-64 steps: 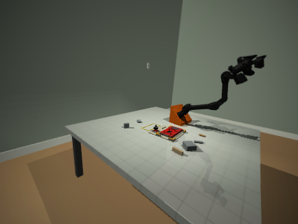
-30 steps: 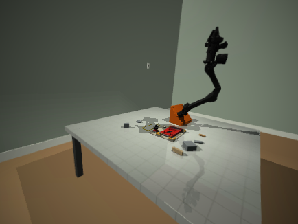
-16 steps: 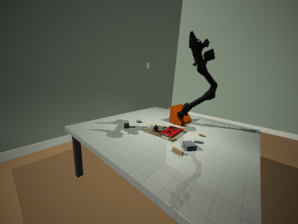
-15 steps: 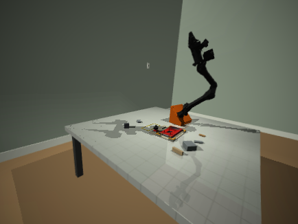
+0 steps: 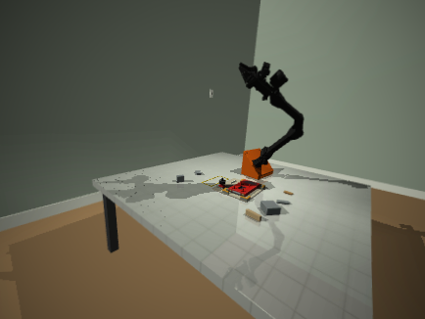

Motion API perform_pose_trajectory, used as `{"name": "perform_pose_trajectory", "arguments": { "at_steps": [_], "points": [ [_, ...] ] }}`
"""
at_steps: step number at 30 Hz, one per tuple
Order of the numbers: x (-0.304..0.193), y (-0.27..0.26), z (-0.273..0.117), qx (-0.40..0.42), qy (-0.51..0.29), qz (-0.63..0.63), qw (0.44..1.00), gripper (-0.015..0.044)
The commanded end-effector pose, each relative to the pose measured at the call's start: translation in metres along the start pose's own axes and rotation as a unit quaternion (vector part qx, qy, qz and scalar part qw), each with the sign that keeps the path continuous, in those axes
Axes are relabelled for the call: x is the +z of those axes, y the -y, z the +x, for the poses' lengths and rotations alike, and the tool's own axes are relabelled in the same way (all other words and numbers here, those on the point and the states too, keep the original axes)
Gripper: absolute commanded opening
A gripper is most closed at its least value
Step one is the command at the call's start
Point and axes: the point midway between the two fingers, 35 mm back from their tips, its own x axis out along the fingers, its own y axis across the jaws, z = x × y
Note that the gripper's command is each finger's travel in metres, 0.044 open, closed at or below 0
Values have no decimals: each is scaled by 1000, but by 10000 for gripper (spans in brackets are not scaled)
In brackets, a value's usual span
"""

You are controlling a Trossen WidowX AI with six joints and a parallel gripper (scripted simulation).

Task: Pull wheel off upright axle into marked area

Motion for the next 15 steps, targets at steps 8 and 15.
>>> {"name": "perform_pose_trajectory", "arguments": {
  "at_steps": [8,15],
  "points": [
    [-97,-46,13,79,-148,-44,985,300],
    [-164,-74,7,143,-248,-81,955,300]
  ]
}}
